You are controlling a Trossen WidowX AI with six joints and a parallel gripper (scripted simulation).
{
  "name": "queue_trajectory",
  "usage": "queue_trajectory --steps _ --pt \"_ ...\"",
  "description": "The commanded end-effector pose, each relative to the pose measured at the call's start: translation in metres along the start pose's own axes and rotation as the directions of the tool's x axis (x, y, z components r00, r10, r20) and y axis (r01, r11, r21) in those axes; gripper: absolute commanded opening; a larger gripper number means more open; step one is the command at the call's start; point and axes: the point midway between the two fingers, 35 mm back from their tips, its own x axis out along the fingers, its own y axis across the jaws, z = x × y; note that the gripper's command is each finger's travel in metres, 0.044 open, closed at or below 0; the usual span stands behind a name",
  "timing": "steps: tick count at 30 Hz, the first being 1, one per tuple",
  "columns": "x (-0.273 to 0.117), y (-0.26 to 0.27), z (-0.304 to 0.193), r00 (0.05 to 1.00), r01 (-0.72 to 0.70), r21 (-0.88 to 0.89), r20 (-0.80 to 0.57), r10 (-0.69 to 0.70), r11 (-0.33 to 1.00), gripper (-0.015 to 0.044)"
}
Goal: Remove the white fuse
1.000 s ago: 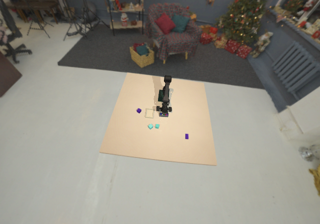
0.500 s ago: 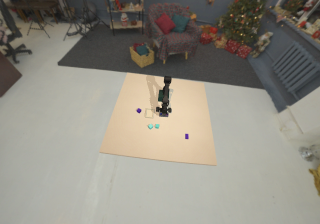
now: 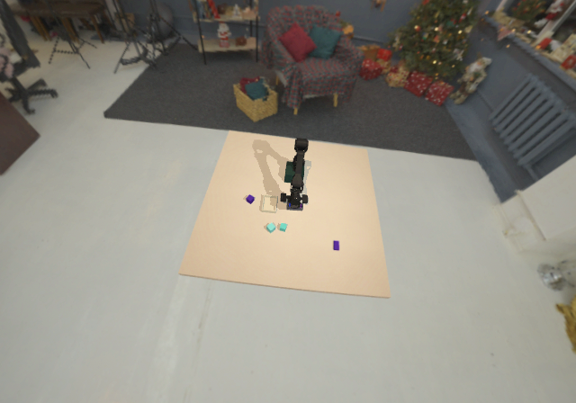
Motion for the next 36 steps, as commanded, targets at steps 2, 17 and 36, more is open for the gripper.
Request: queue_trajectory --steps 2,17,36 --pt "0.001 -0.001 -0.001 1.000 0.004 -0.007 -0.003 -0.004 1.000 0.0072" --pt "0.008 -0.001 -0.001 1.000 0.004 -0.007 -0.003 -0.004 1.000 0.0072" --pt "0.011 0.000 -0.001 1.000 0.000 0.000 -0.002 0.000 1.000 0.0006"
